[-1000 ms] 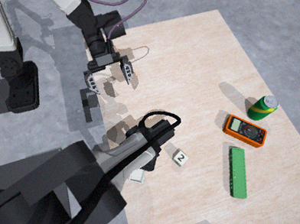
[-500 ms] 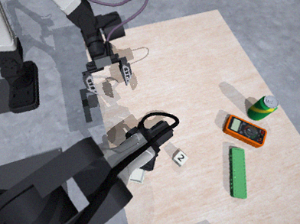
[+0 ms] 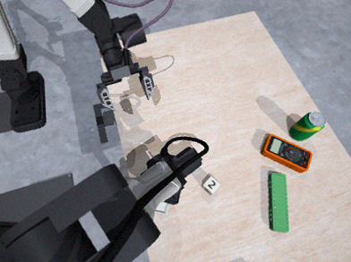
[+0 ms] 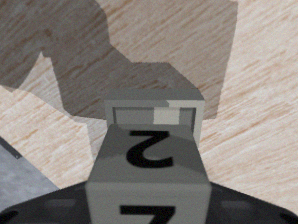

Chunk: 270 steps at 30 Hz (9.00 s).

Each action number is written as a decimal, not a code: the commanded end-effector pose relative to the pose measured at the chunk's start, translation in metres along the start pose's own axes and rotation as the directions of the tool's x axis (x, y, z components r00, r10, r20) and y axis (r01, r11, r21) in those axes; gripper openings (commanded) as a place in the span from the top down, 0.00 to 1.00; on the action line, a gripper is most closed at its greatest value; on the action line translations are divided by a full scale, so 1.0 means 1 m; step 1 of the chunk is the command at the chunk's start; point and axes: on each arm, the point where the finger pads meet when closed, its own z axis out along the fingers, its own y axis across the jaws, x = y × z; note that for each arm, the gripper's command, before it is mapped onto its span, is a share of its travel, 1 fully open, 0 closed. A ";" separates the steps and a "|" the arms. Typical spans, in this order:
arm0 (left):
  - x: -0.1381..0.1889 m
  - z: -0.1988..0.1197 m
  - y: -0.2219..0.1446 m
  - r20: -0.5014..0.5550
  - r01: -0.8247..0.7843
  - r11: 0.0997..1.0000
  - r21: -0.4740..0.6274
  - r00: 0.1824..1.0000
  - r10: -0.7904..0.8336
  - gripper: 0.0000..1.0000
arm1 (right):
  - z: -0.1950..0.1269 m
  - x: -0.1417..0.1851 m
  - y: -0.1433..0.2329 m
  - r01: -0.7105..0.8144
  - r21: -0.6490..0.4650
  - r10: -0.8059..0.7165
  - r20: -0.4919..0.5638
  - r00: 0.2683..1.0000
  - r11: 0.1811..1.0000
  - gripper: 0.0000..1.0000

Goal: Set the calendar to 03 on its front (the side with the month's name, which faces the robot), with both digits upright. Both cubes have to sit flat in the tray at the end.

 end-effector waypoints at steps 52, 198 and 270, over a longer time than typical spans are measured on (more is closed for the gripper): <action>-0.004 -0.004 0.009 -0.007 -0.027 0.999 -0.020 1.000 0.026 0.00 | -0.076 -0.026 -0.021 -0.009 0.077 0.004 0.069 0.998 0.997 0.34; -0.035 -0.015 0.074 0.117 0.061 0.973 -0.221 0.992 -0.036 0.00 | 0.023 -0.060 -0.145 -0.894 -0.017 0.894 0.005 -0.448 -0.448 0.41; -0.027 -0.007 0.012 0.118 -0.032 0.999 -0.014 0.993 0.033 0.00 | -0.061 0.007 -0.046 -0.406 0.040 0.401 0.092 0.912 0.913 0.69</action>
